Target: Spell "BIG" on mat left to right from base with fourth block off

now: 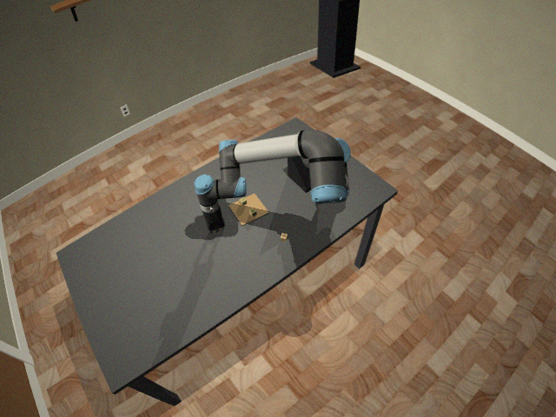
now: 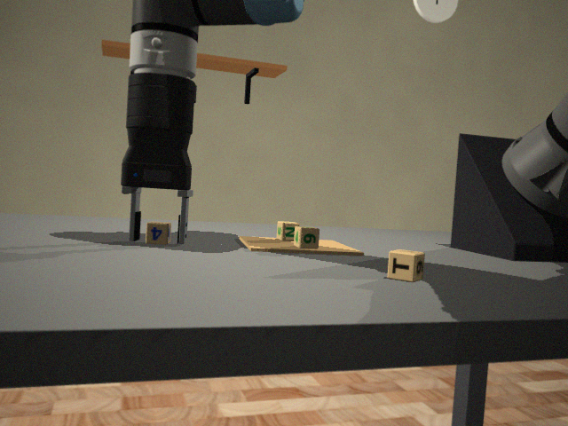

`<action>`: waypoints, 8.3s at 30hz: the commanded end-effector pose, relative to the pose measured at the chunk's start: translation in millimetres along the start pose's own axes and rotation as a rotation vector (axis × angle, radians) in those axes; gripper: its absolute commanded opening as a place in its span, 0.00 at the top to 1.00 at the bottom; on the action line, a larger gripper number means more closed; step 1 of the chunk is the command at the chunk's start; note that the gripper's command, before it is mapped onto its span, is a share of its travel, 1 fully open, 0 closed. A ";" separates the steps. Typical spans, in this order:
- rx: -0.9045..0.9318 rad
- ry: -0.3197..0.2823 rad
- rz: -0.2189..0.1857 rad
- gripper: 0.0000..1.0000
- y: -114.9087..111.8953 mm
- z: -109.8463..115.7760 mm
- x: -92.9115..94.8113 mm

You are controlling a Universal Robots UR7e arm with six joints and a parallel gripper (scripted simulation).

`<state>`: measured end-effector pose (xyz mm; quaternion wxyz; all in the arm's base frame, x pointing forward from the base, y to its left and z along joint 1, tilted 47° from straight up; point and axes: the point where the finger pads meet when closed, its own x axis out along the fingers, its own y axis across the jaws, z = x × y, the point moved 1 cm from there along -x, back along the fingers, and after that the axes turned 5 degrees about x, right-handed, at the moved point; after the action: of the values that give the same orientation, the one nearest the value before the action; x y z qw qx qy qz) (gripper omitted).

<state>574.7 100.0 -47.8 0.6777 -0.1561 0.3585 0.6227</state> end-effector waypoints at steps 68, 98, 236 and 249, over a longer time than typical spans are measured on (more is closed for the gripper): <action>0.001 -0.001 0.001 0.51 0.8 0.2 1.2; -0.002 0.001 -0.005 0.51 -1.3 0.5 -95.9; -0.243 -0.001 0.002 0.51 168.2 -70.3 -6.4; -0.243 -0.002 0.004 0.51 168.7 -70.3 -2.8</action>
<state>394.7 78.4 -53.4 0.6536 -0.2375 0.2800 0.6618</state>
